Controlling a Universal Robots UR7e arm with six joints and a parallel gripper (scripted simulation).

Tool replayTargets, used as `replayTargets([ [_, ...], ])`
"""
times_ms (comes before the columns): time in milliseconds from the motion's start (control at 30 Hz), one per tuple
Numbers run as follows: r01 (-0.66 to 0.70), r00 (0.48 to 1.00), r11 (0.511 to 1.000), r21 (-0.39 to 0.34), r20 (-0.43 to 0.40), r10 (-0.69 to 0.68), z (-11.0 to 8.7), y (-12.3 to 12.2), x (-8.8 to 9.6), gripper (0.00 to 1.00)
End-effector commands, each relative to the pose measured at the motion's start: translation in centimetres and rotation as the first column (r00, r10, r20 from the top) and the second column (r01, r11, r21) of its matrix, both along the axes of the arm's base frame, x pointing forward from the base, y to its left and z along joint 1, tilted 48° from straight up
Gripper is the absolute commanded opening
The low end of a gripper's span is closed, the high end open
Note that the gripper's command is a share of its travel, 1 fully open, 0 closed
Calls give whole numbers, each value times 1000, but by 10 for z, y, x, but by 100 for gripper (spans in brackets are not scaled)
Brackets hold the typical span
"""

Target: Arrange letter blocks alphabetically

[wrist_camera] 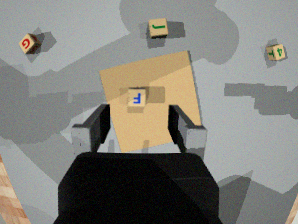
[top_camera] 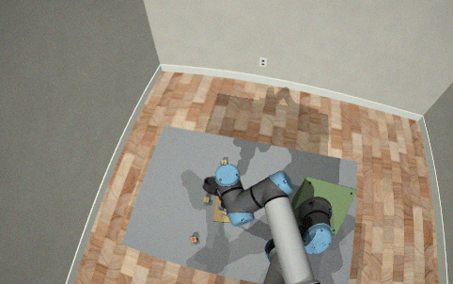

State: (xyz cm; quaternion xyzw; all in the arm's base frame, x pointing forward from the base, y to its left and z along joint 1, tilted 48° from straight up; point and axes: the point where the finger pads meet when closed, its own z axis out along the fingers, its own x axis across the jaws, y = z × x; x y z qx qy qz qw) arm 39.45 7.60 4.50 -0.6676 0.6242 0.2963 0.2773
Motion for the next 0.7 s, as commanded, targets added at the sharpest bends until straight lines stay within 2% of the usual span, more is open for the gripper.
replayTargets([
  [0, -2, 1000, 1000, -1, -5, 2, 3, 2, -3, 100],
  [433, -2, 1000, 1000, -1, -5, 2, 3, 3, -3, 100],
  [667, -2, 1000, 1000, -1, -5, 2, -30, 39, -6, 100],
])
